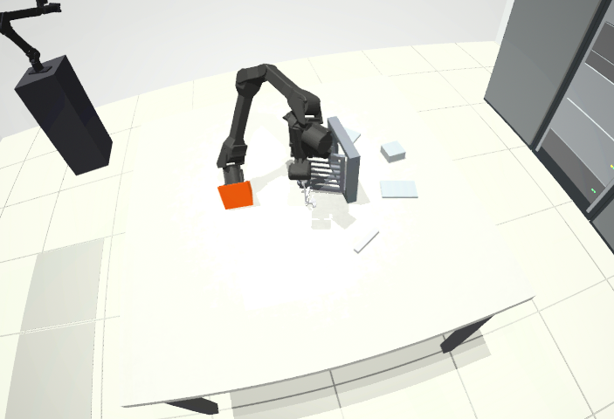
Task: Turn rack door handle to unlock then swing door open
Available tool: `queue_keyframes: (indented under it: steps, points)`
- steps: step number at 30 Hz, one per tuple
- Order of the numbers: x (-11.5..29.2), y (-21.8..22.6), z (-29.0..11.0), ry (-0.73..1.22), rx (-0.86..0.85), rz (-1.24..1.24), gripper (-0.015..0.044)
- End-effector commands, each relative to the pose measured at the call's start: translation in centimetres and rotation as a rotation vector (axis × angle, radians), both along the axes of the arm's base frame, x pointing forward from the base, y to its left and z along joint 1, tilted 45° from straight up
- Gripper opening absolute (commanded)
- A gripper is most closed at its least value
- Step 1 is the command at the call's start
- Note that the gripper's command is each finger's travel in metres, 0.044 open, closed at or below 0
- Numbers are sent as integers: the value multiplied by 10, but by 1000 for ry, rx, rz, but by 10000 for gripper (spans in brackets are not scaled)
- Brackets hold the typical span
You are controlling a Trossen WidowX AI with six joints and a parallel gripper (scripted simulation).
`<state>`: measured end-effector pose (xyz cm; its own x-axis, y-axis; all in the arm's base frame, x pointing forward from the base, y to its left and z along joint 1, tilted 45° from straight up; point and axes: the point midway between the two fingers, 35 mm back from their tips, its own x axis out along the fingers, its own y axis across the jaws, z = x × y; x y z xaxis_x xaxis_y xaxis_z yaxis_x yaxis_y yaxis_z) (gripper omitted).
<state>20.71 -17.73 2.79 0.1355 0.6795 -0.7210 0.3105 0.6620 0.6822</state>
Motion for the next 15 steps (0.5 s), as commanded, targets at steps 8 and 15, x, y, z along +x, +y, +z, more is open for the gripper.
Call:
queue_keyframes:
  steps: [8, 15]
  points:
    - [1, -17, -16, -134, -28, 146, 22]
    - [4, -30, -27, -225, -48, 243, 22]
